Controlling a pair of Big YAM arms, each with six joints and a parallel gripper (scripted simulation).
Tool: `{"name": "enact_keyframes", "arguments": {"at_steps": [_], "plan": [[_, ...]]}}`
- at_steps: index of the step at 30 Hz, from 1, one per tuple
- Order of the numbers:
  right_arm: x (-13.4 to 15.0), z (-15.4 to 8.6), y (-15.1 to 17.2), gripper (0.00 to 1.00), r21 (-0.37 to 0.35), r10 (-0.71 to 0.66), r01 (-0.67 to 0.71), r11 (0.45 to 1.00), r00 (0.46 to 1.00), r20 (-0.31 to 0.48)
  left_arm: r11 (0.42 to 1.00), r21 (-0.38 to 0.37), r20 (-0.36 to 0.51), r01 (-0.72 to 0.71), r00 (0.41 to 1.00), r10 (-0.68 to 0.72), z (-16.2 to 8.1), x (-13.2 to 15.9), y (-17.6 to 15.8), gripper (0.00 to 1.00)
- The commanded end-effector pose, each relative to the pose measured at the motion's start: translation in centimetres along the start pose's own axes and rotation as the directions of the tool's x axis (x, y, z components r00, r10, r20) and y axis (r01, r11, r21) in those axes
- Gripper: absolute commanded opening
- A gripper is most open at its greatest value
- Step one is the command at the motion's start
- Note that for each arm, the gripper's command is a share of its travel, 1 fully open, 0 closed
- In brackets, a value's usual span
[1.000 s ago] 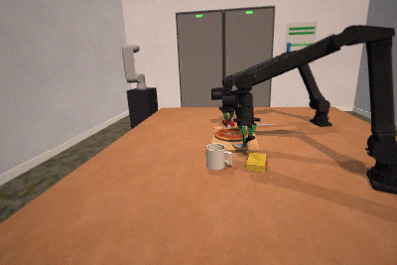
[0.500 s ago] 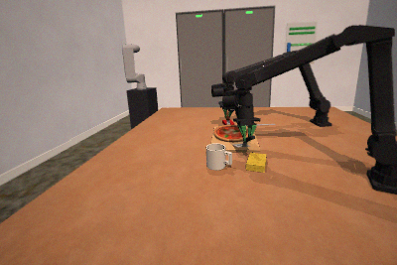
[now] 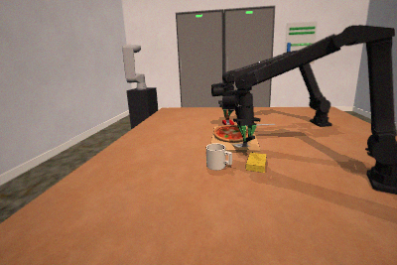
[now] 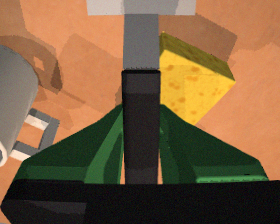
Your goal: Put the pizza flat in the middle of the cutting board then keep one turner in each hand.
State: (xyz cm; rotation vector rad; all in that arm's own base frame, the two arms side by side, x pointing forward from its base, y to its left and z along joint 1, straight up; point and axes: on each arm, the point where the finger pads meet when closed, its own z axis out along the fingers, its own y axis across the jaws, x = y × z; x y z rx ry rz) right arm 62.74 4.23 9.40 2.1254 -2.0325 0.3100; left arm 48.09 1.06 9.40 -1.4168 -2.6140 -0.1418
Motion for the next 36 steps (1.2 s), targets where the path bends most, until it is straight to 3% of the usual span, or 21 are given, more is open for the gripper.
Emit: {"name": "enact_keyframes", "arguments": {"at_steps": [1,4,6,8,12,25,29,30,36], "plan": [[2.8,-2.1,-0.7,0.06,0.052,0.021,-0.021,0.998,1.0,0.007,0.999,-0.05,0.036,0.021,0.999,-0.02,-2.1,-0.4,2.3,0.06],[3.6,-3.6,-2.0,0.06,0.09,0.036,-0.036,0.995,0.999,0.007,0.999,-0.05,0.035,0.021,0.999,-0.019,-2.1,-0.4,2.3,0.06],[3.7,-2.1,-0.8,0.06,0.054,0.034,-0.034,0.998,0.999,0.0,0.999,-0.05,0.035,0.021,0.999,-0.019,-2.0,-0.4,2.3,0.06],[4.0,-3.1,-1.3,0.06,0.069,0.04,-0.04,0.997,0.999,0.0,0.999,-0.049,0.035,0.021,0.999,-0.019,-2.0,-0.4,2.3,0.06],[3.3,-2.6,-1.1,0.06,0.068,0.027,-0.027,0.997,1.0,0.0,0.999,-0.049,0.035,0.021,0.999,-0.019,-2.0,-0.4,2.2,0.06],[6.4,-2.2,-1.1,0.06,0.065,0.041,-0.041,0.997,0.999,0.0,0.999,-0.047,0.033,0.02,0.999,-0.018,-1.9,-0.4,2.2,0.06],[4.7,-2.3,-0.8,0.06,0.058,0.014,-0.014,0.998,1.0,0.001,0.999,-0.047,0.033,0.02,0.999,-0.018,-1.9,-0.4,2.2,0.06],[6.2,-1.5,-0.7,0.06,0.057,0.031,-0.031,0.998,1.0,0.001,0.999,-0.047,0.033,0.02,0.999,-0.018,-1.9,-0.4,2.2,0.06],[7.4,-1.6,-0.9,0.06,0.063,0.027,-0.027,0.998,1.0,0.005,0.999,-0.046,0.032,0.019,0.999,-0.018,-1.8,-0.4,2.2,0.06]]}}
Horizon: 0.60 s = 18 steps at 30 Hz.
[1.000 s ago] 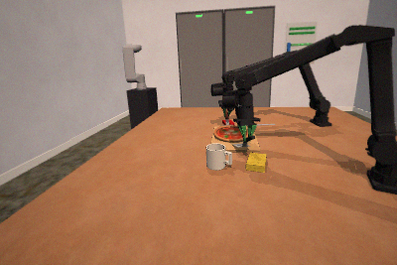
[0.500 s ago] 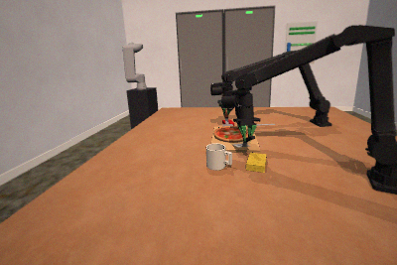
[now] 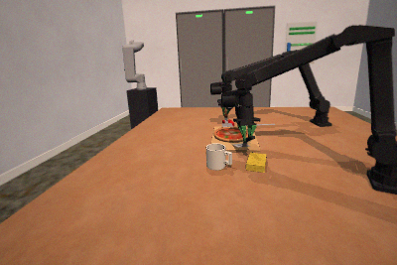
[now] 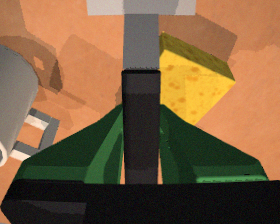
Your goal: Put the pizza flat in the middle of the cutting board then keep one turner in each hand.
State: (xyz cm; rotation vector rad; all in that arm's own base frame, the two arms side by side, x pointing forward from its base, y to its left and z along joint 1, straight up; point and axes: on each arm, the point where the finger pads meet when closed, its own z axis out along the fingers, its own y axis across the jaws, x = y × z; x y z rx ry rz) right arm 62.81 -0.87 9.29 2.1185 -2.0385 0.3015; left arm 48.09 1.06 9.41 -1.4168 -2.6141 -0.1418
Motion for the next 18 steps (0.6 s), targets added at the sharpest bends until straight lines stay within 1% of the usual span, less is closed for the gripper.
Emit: {"name": "enact_keyframes", "arguments": {"at_steps": [1,4,6,9,11,18], "plan": [[2.8,-3.3,-1.3,0.06,0.077,0.025,-0.025,0.997,1.0,-0.001,0.999,-0.046,0.032,0.019,0.999,-0.018,-1.8,-0.4,2.2,0.06],[3.3,-2.5,-0.8,0.06,0.062,0.025,-0.025,0.998,1.0,0.0,0.999,-0.045,0.032,0.019,0.999,-0.017,-1.8,-0.4,2.2,0.06],[3.7,-3.3,-1.3,0.06,0.076,0.035,-0.035,0.996,0.999,-0.002,0.999,-0.045,0.032,0.019,0.999,-0.017,-1.8,-0.4,2.2,0.06],[3.6,-3.4,-1.4,0.06,0.076,0.03,-0.03,0.997,1.0,-0.002,0.999,-0.045,0.032,0.019,0.999,-0.017,-1.8,-0.4,2.2,0.06],[3.8,-4.0,-1.9,0.06,0.092,0.032,-0.032,0.995,0.999,0.0,0.999,-0.045,0.031,0.018,0.999,-0.017,-1.8,-0.4,2.1,0.06],[4.9,-2.5,-1.1,0.06,0.072,0.024,-0.025,0.997,1.0,0.005,0.999,-0.044,0.031,0.018,0.999,-0.017,-1.7,-0.4,2.1,0.06]]}}
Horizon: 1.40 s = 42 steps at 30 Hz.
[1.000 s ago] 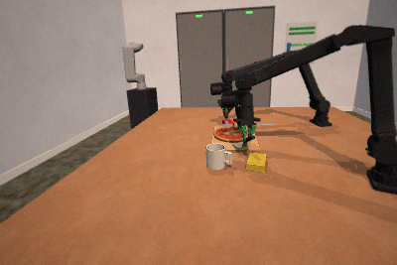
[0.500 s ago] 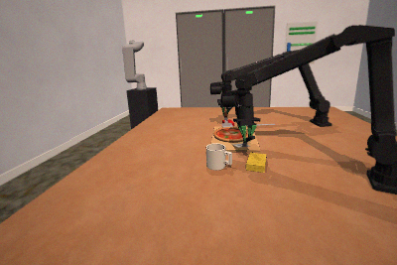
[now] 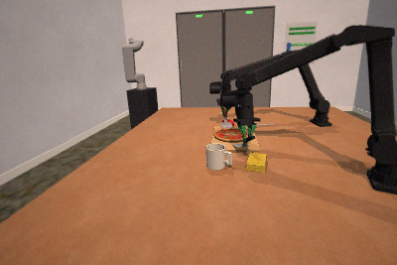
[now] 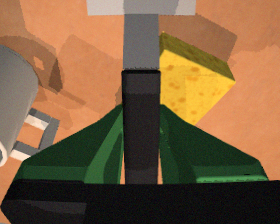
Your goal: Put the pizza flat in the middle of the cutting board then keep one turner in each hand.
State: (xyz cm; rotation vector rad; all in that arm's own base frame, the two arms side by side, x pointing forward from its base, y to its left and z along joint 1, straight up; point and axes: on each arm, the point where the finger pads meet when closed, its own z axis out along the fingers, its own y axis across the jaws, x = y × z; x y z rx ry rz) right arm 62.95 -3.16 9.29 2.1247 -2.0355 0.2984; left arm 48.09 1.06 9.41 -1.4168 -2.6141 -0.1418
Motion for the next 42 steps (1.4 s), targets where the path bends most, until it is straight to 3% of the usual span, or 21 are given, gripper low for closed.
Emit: {"name": "enact_keyframes", "arguments": {"at_steps": [1,7,10,11,21,27,28,30,33,35,36,39,42], "plan": [[2.9,-3.0,-0.9,0.06,0.069,0.029,-0.029,0.997,1.0,0.002,0.999,-0.044,0.031,0.018,0.999,-0.017,-1.7,-0.4,2.1,0.06],[3.7,-3.2,-1.1,0.06,0.075,0.04,-0.039,0.996,0.999,-0.003,0.999,-0.043,0.03,0.018,0.999,-0.016,-1.7,-0.5,2.1,0.06],[2.4,-3.7,-1.2,0.06,0.078,0.016,-0.016,0.997,1.0,0.001,0.999,-0.043,0.03,0.017,0.999,-0.016,-1.6,-0.5,2.1,0.06],[4.0,-3.3,-1.4,0.06,0.083,0.035,-0.035,0.996,0.999,0.001,0.999,-0.043,0.03,0.017,0.999,-0.016,-1.6,-0.5,2.1,0.06],[5.9,-3.7,-2.1,0.06,0.105,0.037,-0.037,0.994,0.999,0.002,0.999,-0.041,0.029,0.017,0.999,-0.015,-1.6,-0.5,2.1,0.06],[4.4,-4.1,-2.4,0.06,0.114,0.004,-0.004,0.993,1.0,0.002,0.999,-0.041,0.028,0.016,0.999,-0.015,-1.5,-0.5,2.1,0.06],[6.0,-3.6,-2.2,0.06,0.107,0.026,-0.026,0.994,1.0,0.001,0.999,-0.041,0.028,0.016,0.999,-0.015,-1.5,-0.5,2.1,0.06],[6.7,-3.4,-2.0,0.06,0.1,0.03,-0.03,0.995,1.0,-0.001,0.999,-0.04,0.028,0.016,0.999,-0.015,-1.5,-0.5,2.0,0.06],[6.8,-1.1,-2.2,0.06,0.073,0.027,-0.027,0.997,1.0,0.003,0.999,-0.04,0.028,0.016,1.0,-0.015,-1.5,-0.5,2.0,0.06],[7.2,-1.1,-2.0,0.06,0.067,0.027,-0.027,0.997,1.0,0.003,0.999,-0.04,0.028,0.016,1.0,-0.015,-1.5,-0.5,2.0,0.06],[7.6,-2.4,-2.0,0.06,0.088,0.036,-0.036,0.995,0.999,0.001,0.999,-0.039,0.027,0.016,1.0,-0.015,-1.4,-0.5,2.0,0.06],[5.6,-2.4,-2.1,0.06,0.074,0.022,-0.022,0.997,1.0,0.0,0.999,-0.039,0.027,0.016,1.0,-0.015,-1.4,-0.5,2.0,0.06],[5.3,-2.4,-2.2,0.06,0.075,0.025,-0.025,0.997,1.0,0.003,0.999,-0.039,0.027,0.016,1.0,-0.015,-1.4,-0.5,2.0,0.06]]}}
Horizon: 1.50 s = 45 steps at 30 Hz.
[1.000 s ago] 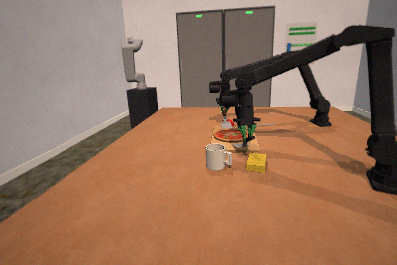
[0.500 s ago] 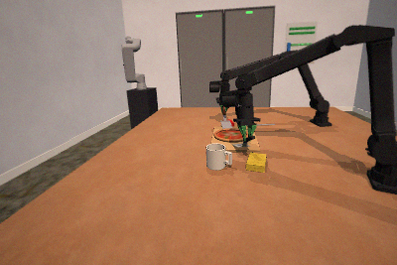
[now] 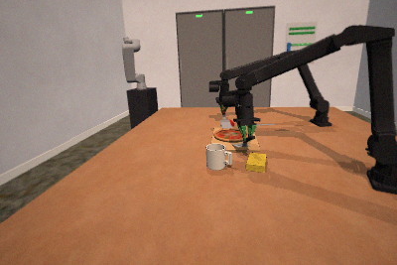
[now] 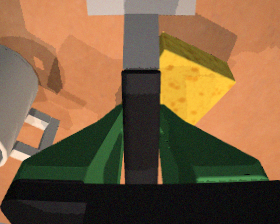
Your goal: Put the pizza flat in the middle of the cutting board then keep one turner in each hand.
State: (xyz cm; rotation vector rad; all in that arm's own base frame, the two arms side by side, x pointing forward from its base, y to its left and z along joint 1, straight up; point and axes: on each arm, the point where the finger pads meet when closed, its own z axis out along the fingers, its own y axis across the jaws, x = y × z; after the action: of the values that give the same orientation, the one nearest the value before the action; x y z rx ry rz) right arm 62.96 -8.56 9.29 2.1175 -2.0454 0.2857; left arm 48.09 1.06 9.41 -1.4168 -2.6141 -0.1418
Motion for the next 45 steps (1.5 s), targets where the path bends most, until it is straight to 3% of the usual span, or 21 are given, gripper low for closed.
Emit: {"name": "enact_keyframes", "arguments": {"at_steps": [1,2,3,4,6,12,16,18,19,25,27,28,31,33,34,35,37,39,45], "plan": [[0.0,-3.7,-2.4,0.06,0.078,0.016,-0.016,0.997,1.0,-0.003,0.999,-0.039,0.027,0.015,1.0,-0.014,-1.4,-0.5,2.0,0.06],[0.1,-3.8,-2.4,0.06,0.078,0.014,-0.014,0.997,1.0,-0.003,0.999,-0.039,0.027,0.015,1.0,-0.014,-1.4,-0.5,2.0,0.06],[0.5,-3.7,-2.3,0.06,0.077,0.02,-0.02,0.997,1.0,-0.003,0.997,-0.075,0.053,0.024,0.998,-0.02,-5.1,0.2,2.0,0.06],[1.1,-3.5,-2.2,0.06,0.074,0.028,-0.028,0.997,1.0,-0.003,0.997,-0.077,0.054,0.025,0.998,-0.021,-5.6,0.3,2.0,0.06],[2.1,-5.8,-2.0,0.06,0.092,0.039,-0.039,0.995,0.999,-0.005,0.997,-0.075,0.053,0.025,0.998,-0.021,-6.6,0.5,2.0,0.06],[2.8,-8.3,-2.1,0.06,0.096,0.037,-0.036,0.995,0.999,-0.005,0.996,-0.085,0.061,0.03,0.998,-0.025,-8.7,0.8,2.1,0.06],[3.0,-8.6,-2.1,0.06,0.097,0.04,-0.039,0.995,0.999,-0.005,0.998,-0.063,0.045,0.024,0.999,-0.021,-7.6,0.5,2.2,0.06],[3.4,-9.4,-1.8,0.06,0.096,0.04,-0.039,0.995,0.999,-0.005,0.999,-0.038,0.026,0.018,1.0,-0.017,-7.3,1.9,0.2,0.06],[3.5,-9.6,-1.7,0.06,0.096,0.037,-0.036,0.995,0.999,-0.006,0.996,-0.084,0.06,0.029,0.998,-0.024,-10.0,1.3,1.7,0.06],[3.8,-11.8,-1.3,0.06,0.098,0.03,-0.029,0.995,1.0,-0.006,0.995,-0.095,0.071,0.034,0.997,-0.028,-12.8,1.9,1.6,0.06],[3.8,-12.7,-1.3,0.06,0.106,0.027,-0.026,0.994,1.0,-0.007,0.995,-0.094,0.07,0.035,0.997,-0.029,-11.9,1.8,1.5,0.06],[3.7,-12.6,-1.6,0.06,0.118,0.03,-0.028,0.993,1.0,-0.008,0.997,-0.076,0.056,0.031,0.998,-0.027,-10.1,2.0,0.8,0.06],[3.7,-12.6,-1.8,0.06,0.129,0.036,-0.035,0.991,0.999,-0.008,0.999,-0.027,0.02,0.019,1.0,-0.018,-7.8,1.5,0.8,0.06],[3.7,-12.6,-1.8,0.06,0.129,0.036,-0.035,0.991,0.999,-0.008,0.999,-0.027,0.02,0.019,1.0,-0.018,-7.8,1.5,0.8,0.06],[2.8,-10.4,-0.6,0.06,0.085,0.024,-0.023,0.996,1.0,-0.004,0.999,-0.038,0.028,0.014,1.0,-0.013,-8.2,0.9,1.3,0.06],[2.8,-10.3,-0.5,0.06,0.085,0.024,-0.024,0.996,1.0,-0.004,0.999,-0.037,0.028,0.021,0.999,-0.02,-7.9,1.0,1.6,0.06],[3.5,-12.1,-1.4,0.06,0.116,0.032,-0.031,0.993,0.999,-0.007,0.999,-0.035,0.026,0.02,0.999,-0.02,-7.8,1.0,1.5,0.06],[3.6,-12.3,-1.5,0.06,0.118,0.034,-0.033,0.992,0.999,-0.007,0.998,-0.052,0.038,0.024,0.999,-0.022,-8.8,1.4,1.3,0.06],[3.6,-12.3,-1.5,0.06,0.118,0.034,-0.033,0.992,0.999,-0.007,0.998,-0.053,0.039,0.025,0.999,-0.023,-8.9,1.4,1.3,0.06]]}}
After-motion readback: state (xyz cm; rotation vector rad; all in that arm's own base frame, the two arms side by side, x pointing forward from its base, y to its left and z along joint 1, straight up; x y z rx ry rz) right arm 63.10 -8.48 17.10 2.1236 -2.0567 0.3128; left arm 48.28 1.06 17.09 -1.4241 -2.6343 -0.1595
